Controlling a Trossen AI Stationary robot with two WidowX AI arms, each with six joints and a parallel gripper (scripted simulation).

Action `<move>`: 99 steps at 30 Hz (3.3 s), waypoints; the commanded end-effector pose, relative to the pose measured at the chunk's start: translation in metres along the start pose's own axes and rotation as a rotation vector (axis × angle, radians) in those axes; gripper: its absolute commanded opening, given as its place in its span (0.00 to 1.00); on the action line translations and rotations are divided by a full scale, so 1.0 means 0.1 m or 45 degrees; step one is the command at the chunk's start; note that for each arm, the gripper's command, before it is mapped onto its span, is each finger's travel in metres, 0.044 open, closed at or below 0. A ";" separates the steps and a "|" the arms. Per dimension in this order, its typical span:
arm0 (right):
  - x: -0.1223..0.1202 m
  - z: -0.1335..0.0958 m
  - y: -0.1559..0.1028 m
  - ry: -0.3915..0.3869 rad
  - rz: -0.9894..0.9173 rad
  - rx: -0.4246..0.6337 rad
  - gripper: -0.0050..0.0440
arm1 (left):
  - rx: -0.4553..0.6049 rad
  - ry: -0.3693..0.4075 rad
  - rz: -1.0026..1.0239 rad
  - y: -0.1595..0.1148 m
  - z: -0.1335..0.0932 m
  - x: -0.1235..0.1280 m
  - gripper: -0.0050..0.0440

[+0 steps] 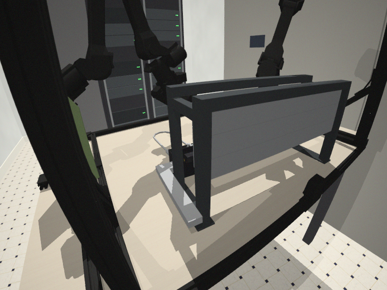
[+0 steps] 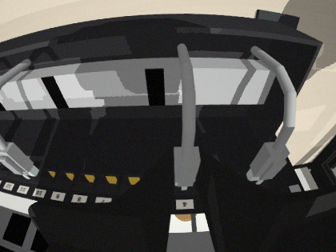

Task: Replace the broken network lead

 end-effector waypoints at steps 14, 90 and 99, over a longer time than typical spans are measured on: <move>0.00 0.00 0.00 0.000 0.000 0.000 0.10 | 0.000 0.000 0.000 0.00 0.00 0.00 1.00; 0.03 -0.17 0.35 0.000 0.001 0.001 0.21 | 0.247 0.125 -0.551 -0.38 -0.55 0.19 0.46; 0.03 -0.17 0.35 0.000 0.001 0.001 0.21 | 0.247 0.125 -0.551 -0.38 -0.55 0.19 0.46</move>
Point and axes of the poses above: on each arm, the point midway between the two fingers, 35 mm back from their tips, its own z axis out along the fingers, its own x axis across the jaws, y = z × x, the point moved 5 cm from there along -z, back along the fingers, and after that the axes turned 5 degrees about z, right-handed, at the moved point
